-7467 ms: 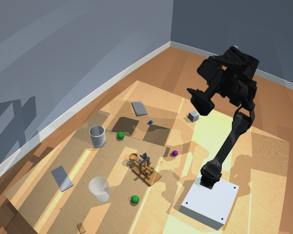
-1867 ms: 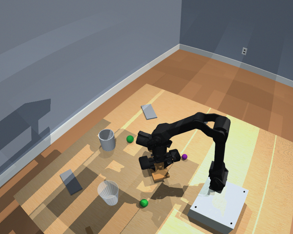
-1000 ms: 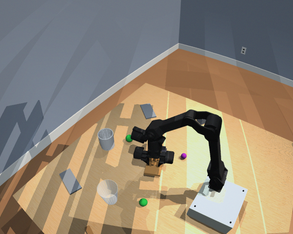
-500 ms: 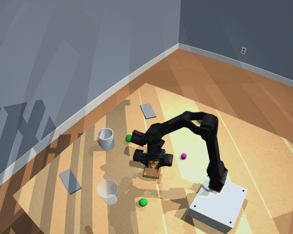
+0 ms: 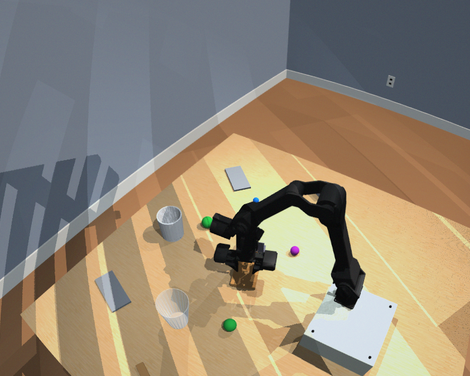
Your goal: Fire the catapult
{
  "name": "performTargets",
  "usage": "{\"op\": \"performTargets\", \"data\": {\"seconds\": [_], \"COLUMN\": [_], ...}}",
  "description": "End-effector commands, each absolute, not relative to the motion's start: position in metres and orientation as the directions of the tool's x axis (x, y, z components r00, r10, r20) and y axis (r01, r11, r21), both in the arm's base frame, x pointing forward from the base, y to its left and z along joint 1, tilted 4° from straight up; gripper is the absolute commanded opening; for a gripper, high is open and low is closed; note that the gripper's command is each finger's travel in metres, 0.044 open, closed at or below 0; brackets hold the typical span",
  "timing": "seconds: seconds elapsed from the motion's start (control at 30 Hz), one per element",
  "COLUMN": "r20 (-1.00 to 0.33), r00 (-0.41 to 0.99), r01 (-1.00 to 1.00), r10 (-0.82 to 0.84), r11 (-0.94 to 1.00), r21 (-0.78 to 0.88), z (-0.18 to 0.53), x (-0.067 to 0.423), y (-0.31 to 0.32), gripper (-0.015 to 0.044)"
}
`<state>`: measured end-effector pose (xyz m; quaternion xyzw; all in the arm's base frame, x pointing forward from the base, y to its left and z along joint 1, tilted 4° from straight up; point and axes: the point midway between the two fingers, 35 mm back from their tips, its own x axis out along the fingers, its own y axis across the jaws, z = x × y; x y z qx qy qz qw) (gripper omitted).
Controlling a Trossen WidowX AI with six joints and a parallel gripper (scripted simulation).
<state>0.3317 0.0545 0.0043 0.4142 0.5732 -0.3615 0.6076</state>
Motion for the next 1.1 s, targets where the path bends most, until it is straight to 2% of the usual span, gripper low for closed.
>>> {"op": "performTargets", "data": {"seconds": [0.0, 0.47, 0.57, 0.73, 1.07], "r20": [-0.996, -0.996, -0.996, -0.996, -0.994], "r00": [0.083, 0.083, 0.083, 0.083, 0.099], "r01": [0.914, 0.914, 0.914, 0.914, 0.893], "r10": [0.036, 0.036, 0.036, 0.036, 0.038], "r11": [0.396, 0.396, 0.395, 0.395, 0.438], "r21": [0.090, 0.090, 0.090, 0.090, 0.106], "z": [0.005, 0.005, 0.028, 0.102, 0.095], "x": [0.332, 0.332, 0.333, 0.325, 0.329], "y": [0.054, 0.054, 0.054, 0.051, 0.052], "gripper": [0.0000, 0.0367, 0.0440, 0.0440, 0.0440]}}
